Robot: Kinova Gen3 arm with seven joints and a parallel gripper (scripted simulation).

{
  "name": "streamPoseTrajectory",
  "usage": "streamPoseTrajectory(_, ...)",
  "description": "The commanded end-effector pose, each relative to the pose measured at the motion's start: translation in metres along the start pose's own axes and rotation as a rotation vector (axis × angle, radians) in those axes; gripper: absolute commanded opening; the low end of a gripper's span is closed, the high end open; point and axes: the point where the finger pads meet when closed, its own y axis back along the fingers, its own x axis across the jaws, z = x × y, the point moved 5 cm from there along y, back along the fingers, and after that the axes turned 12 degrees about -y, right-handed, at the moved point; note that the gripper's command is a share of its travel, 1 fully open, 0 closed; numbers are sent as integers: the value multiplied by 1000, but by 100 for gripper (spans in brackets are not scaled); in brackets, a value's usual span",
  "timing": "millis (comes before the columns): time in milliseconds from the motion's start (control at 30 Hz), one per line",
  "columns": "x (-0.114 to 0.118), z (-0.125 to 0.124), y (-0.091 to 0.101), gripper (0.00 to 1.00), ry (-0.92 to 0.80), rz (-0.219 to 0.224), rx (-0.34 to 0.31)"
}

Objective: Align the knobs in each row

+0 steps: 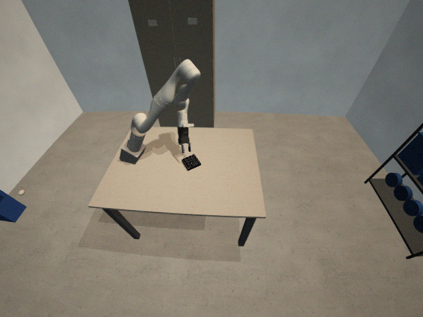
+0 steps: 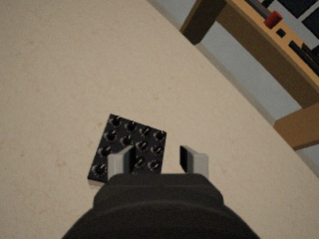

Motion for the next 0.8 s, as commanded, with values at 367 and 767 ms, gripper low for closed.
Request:
streamPoseTrajectory(367, 2, 1, -5, 100, 65, 12, -24)
streamPoseTrajectory(767, 4, 4, -8, 100, 133, 20, -50)
